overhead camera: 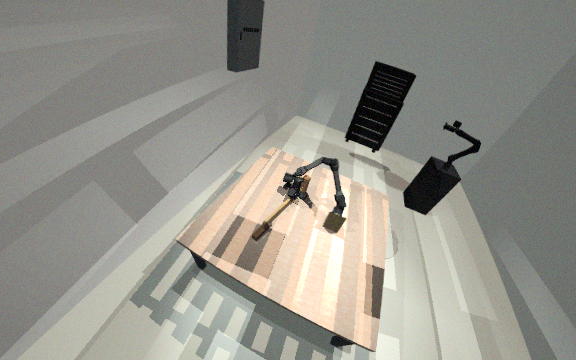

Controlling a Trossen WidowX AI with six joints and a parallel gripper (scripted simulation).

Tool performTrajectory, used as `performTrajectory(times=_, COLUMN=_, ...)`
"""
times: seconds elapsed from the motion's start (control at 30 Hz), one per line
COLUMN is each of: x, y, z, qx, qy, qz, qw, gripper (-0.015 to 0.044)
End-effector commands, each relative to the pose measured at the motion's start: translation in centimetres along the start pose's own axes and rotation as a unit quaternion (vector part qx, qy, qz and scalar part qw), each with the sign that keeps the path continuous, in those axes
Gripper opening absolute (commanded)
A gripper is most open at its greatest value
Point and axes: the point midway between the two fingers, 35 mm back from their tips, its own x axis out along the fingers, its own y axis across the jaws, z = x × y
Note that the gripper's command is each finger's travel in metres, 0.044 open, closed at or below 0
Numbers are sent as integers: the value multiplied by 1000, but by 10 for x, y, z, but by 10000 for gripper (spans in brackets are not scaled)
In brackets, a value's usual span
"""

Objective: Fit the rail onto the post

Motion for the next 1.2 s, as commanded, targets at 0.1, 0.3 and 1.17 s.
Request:
performTrajectory(times=0.1, x=-5, y=-1, z=3, qx=-1, qy=-5, qz=-3, qw=1000, gripper=0)
performTrajectory(times=0.3, x=-5, y=-1, z=3, qx=-1, qy=-5, qz=-3, qw=1000, gripper=0)
performTrajectory(times=1.17, x=-3, y=-1, z=0, qx=-1, qy=-5, qz=-3, qw=1000, gripper=0)
